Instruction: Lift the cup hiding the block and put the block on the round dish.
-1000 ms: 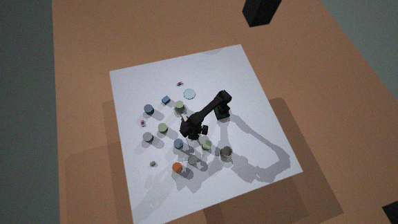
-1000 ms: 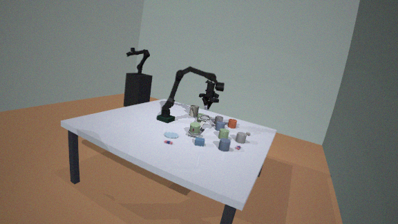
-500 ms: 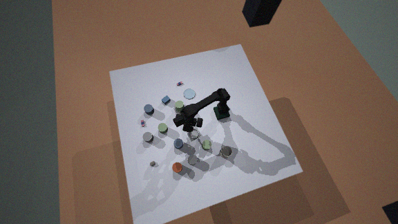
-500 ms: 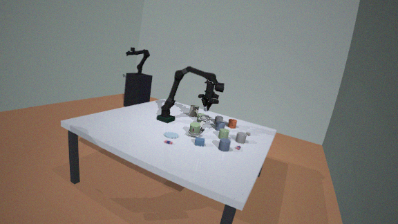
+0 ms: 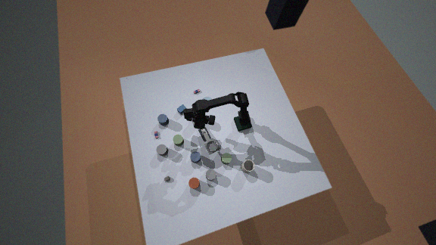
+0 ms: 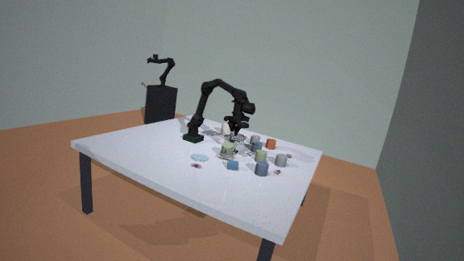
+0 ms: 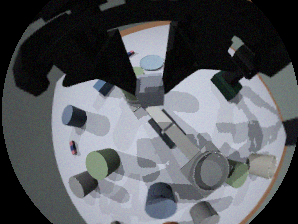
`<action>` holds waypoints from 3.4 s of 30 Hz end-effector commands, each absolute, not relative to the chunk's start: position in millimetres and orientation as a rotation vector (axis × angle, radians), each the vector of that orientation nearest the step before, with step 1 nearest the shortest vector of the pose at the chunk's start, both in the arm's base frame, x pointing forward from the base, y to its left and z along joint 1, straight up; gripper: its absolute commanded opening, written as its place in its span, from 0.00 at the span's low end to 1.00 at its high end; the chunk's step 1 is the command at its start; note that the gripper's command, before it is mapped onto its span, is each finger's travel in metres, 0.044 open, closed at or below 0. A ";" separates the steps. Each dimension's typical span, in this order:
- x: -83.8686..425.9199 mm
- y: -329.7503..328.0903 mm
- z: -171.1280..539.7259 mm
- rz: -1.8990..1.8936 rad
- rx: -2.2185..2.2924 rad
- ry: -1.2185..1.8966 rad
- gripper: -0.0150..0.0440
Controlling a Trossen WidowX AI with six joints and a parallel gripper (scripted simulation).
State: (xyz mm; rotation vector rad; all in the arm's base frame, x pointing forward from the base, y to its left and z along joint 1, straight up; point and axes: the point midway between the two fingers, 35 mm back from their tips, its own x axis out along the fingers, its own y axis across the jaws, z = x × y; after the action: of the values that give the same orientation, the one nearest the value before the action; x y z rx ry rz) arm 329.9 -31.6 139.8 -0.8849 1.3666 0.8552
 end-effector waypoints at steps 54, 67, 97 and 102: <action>228.2 -237.6 29.9 0.857 -0.897 1.385 0.25; 229.1 -238.4 24.6 0.846 -0.898 1.385 0.48; 225.7 -234.5 129.4 0.840 -0.905 1.383 1.00; 225.7 -234.5 129.4 0.840 -0.905 1.383 1.00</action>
State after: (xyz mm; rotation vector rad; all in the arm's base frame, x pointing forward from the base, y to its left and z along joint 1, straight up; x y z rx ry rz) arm 225.9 -234.9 129.8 -0.9077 1.3820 0.8365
